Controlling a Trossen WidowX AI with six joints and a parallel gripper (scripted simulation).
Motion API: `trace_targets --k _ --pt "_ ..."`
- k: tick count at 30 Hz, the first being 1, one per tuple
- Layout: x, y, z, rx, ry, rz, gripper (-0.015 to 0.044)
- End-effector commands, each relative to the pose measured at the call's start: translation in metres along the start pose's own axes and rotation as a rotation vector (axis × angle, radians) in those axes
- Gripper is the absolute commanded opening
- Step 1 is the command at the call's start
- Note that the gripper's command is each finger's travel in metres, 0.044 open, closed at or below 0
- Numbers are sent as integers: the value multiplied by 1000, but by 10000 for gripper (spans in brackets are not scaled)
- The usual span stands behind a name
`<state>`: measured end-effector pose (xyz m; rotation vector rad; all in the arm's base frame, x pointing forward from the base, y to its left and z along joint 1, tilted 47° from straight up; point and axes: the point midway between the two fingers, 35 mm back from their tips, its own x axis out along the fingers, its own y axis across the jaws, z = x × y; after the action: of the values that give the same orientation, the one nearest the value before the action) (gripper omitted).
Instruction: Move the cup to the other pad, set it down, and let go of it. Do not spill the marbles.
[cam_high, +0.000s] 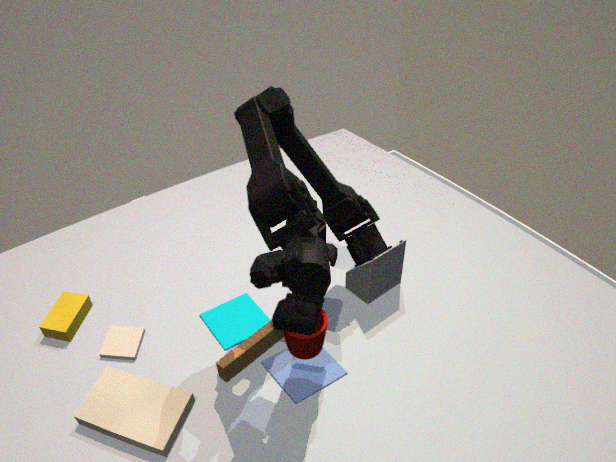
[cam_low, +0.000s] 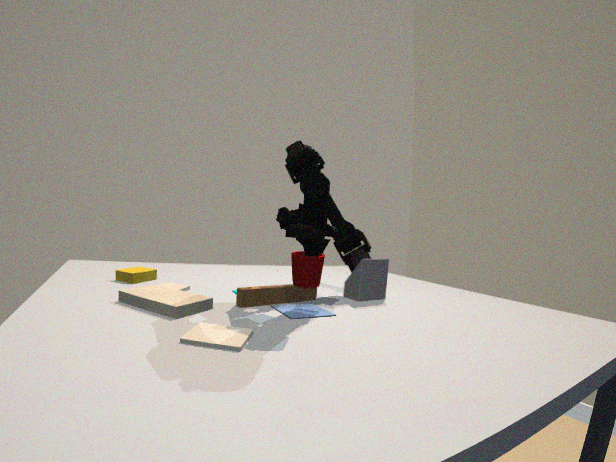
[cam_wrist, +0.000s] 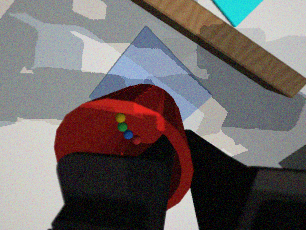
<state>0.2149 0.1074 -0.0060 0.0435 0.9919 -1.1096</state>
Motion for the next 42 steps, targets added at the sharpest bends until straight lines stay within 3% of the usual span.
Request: trace_targets --k 1,25,42 --pt "-9 0 0 8 4 4 0" --pt "-7 -2 2 1 0 3 0" --pt "-9 -17 34 6 2 3 0"
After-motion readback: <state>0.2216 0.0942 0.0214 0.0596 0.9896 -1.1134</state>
